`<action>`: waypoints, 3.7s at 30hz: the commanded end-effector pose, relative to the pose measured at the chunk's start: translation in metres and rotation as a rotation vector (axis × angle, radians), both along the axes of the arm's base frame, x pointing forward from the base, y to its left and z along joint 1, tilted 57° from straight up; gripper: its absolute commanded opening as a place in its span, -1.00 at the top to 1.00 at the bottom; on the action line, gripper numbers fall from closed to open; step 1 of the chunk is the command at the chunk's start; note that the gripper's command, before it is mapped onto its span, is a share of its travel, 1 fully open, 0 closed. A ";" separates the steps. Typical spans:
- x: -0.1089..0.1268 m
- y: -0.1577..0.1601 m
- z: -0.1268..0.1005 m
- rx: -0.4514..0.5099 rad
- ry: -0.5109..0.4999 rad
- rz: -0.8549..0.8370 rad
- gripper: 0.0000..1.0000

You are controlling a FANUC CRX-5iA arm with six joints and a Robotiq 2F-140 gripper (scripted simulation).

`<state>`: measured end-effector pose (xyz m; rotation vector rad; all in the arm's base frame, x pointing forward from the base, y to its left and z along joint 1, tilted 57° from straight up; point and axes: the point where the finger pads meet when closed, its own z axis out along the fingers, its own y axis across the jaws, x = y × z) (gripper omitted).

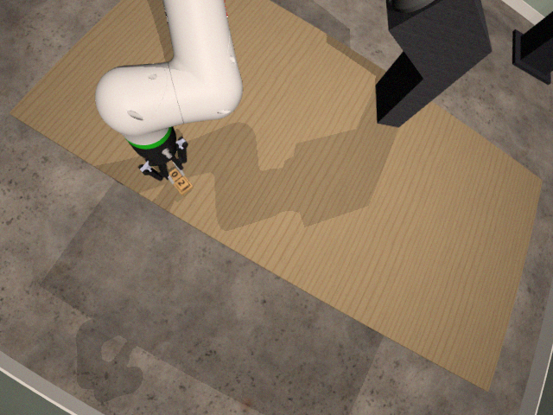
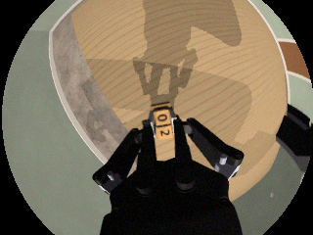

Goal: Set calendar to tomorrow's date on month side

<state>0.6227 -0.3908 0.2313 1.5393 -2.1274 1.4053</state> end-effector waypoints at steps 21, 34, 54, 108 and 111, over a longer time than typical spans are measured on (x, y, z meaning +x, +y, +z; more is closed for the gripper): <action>0.000 0.000 0.000 0.000 0.000 0.000 0.51; 0.000 0.000 0.000 0.000 0.000 0.000 0.51; 0.000 0.000 0.000 0.000 0.000 0.000 0.51; -0.026 0.054 0.039 0.000 0.000 0.000 0.30; -0.030 0.062 0.045 0.000 0.000 0.000 0.30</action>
